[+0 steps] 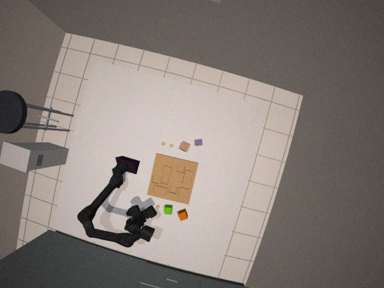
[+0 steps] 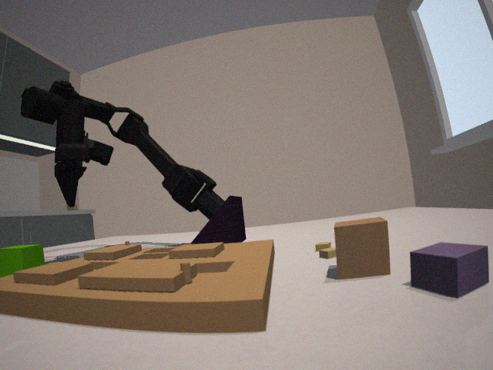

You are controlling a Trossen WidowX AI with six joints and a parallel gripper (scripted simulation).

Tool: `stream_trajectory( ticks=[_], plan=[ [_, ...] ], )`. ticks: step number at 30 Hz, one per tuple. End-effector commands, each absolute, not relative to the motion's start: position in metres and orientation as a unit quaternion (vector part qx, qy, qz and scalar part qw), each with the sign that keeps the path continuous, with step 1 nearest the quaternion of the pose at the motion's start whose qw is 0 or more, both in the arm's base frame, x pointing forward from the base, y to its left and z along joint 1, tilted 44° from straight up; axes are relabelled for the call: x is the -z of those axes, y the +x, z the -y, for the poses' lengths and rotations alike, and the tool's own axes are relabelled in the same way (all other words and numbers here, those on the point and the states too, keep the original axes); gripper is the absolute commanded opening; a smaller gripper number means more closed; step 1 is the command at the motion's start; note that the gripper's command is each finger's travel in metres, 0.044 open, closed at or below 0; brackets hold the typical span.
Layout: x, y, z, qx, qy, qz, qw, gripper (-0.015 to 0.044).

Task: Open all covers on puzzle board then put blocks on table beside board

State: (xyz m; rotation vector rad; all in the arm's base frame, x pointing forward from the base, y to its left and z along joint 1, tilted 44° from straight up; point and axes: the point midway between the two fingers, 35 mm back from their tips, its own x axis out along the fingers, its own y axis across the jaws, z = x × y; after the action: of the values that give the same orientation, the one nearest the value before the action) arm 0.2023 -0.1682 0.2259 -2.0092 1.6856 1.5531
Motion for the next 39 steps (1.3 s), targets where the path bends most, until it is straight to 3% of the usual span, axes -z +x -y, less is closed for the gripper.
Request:
stream_trajectory(
  ticks=[1,39],
  plan=[
    [-0.220,0.200,0.173,-0.512,-0.656,-0.552,0.046,0.0080],
    [-0.175,0.195,0.215,-0.512,-0.657,-0.552,0.047,0.0080]
  ],
)
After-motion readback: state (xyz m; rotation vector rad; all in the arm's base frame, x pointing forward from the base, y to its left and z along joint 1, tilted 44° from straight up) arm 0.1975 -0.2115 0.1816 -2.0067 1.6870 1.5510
